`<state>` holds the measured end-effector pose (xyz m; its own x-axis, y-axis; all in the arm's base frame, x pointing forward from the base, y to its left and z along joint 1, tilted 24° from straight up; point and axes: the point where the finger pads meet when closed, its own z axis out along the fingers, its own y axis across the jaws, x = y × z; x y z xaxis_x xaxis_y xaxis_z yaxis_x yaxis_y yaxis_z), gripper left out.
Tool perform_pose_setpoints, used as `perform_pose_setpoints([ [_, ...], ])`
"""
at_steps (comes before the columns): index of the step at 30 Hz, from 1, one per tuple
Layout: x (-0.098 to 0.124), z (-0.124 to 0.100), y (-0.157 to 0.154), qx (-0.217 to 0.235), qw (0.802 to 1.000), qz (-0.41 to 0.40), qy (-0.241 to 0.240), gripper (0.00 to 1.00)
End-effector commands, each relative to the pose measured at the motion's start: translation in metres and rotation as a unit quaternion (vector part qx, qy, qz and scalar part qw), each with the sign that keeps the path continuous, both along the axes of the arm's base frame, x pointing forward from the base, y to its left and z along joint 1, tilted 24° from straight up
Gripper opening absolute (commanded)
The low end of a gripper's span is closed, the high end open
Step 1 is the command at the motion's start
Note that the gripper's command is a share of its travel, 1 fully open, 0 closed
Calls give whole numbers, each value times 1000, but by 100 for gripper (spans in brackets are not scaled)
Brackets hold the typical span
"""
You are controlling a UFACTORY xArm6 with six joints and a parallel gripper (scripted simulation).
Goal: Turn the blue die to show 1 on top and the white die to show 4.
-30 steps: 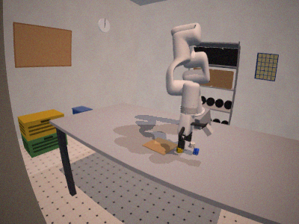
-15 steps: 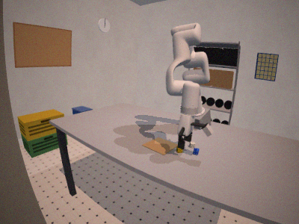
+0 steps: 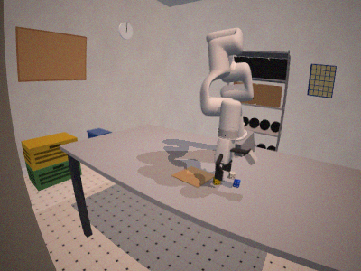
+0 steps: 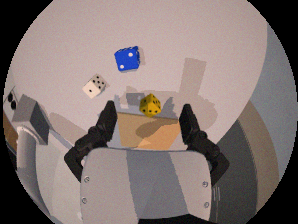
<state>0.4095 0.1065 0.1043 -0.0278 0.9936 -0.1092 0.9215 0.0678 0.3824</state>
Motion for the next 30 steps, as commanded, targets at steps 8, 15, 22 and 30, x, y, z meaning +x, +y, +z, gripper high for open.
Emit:
perform_pose_setpoints([
  [8,-2,0,2,1,1000,0,-1,100],
  [15,-24,-10,9,1,1000,0,-1,100],
  [22,-66,-30,25,1,1000,0,-1,100],
  [30,-82,-37,31,1,1000,0,-1,100],
])
